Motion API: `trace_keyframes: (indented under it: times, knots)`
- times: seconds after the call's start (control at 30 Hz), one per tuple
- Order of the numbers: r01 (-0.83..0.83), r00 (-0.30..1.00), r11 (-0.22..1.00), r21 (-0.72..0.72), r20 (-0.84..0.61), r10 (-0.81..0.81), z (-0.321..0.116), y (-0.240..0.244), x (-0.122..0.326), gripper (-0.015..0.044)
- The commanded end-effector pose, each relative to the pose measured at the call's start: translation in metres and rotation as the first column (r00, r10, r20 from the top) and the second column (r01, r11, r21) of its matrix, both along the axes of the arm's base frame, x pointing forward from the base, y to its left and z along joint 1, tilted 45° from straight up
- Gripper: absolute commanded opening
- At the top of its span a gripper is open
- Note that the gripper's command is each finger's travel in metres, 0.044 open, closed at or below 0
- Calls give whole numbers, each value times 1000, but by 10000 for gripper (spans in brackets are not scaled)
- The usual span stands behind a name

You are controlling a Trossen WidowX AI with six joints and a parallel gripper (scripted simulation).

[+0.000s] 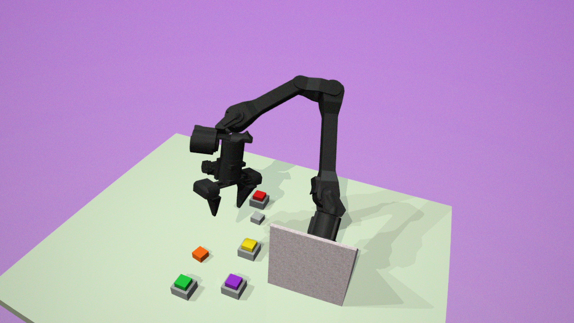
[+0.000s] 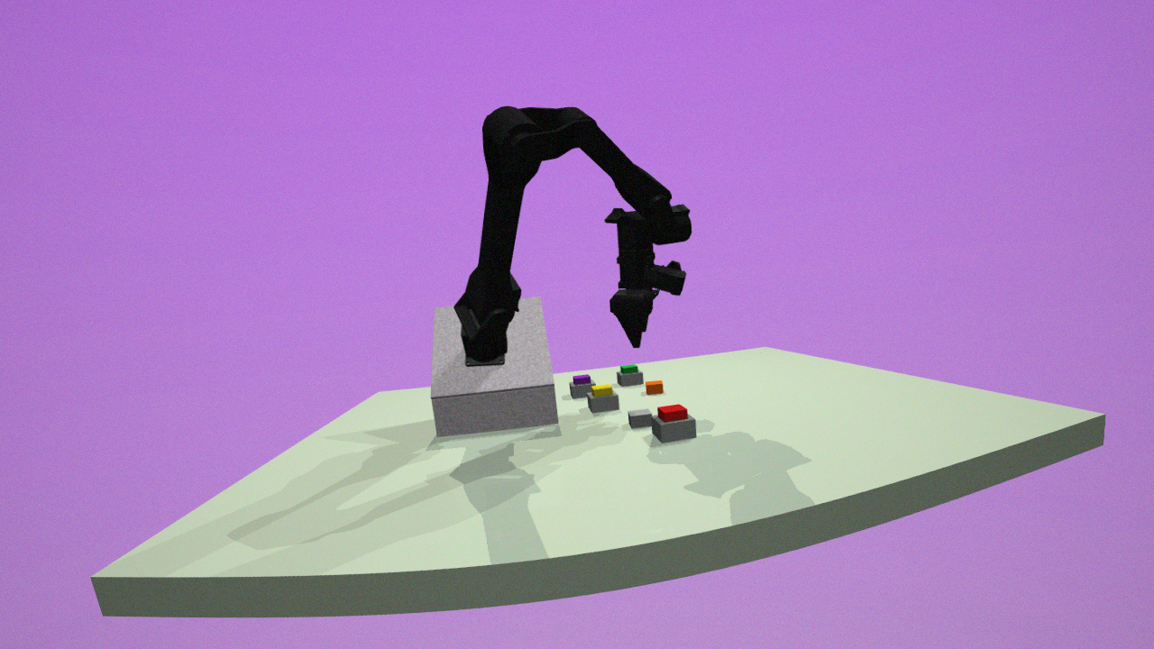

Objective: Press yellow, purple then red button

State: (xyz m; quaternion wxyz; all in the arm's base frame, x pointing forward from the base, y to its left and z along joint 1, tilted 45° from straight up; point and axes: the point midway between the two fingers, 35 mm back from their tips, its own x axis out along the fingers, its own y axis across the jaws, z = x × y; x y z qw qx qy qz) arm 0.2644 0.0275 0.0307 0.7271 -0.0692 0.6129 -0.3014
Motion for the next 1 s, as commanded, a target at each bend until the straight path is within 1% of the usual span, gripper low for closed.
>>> trace_keyframes:
  times: [0.0, 0.13, 0.33, 0.4, 0.53, 0.8, 0.83, 0.97]
  knots:
    - [-176, 975, 977, -124, -160, 155, -9, 15, -45, 400]
    - [-302, 934, 933, -198, -257, 248, -10, 19, -71, 400]
    - [-316, 928, 926, -206, -268, 258, -9, 19, -74, 400]
    - [-317, 928, 926, -204, -267, 258, -17, 12, -72, 348]
    - [-316, 929, 926, -208, -267, 257, -51, -23, -70, 242]
    - [-316, 929, 926, -209, -267, 257, -53, -25, -70, 32]
    - [-316, 929, 926, -209, -267, 257, -53, -25, -70, 20]
    - [-316, 929, 926, -209, -267, 257, -53, -25, -70, 20]
